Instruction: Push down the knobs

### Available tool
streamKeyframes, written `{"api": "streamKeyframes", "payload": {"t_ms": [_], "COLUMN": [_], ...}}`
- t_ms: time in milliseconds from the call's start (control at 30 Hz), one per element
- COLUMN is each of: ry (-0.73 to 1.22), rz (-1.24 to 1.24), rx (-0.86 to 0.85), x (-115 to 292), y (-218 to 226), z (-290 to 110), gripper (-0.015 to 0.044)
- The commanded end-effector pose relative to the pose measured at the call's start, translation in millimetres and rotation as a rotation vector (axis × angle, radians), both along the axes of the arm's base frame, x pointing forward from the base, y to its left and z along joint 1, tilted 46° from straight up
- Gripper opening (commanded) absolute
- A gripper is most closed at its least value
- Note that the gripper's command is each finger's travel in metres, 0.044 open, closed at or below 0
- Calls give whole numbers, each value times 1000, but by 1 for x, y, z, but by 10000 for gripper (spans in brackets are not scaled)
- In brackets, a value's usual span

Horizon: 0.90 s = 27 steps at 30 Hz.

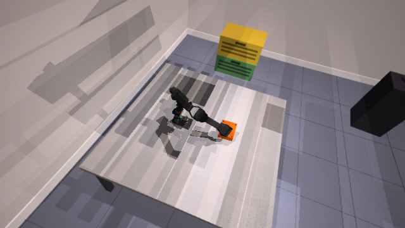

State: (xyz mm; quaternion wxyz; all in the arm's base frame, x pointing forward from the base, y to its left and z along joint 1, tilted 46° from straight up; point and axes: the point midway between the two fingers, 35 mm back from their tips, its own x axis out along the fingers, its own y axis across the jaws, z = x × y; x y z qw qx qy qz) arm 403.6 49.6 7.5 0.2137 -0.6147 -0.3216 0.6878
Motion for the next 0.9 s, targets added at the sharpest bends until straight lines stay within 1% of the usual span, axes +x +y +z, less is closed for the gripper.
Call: {"api": "streamKeyframes", "payload": {"t_ms": [0, 867], "ry": [2, 2], "rz": [-1, -1], "rx": [2, 3], "x": [0, -1], "y": [1, 6], "z": [0, -5], "gripper": [0, 0]}}
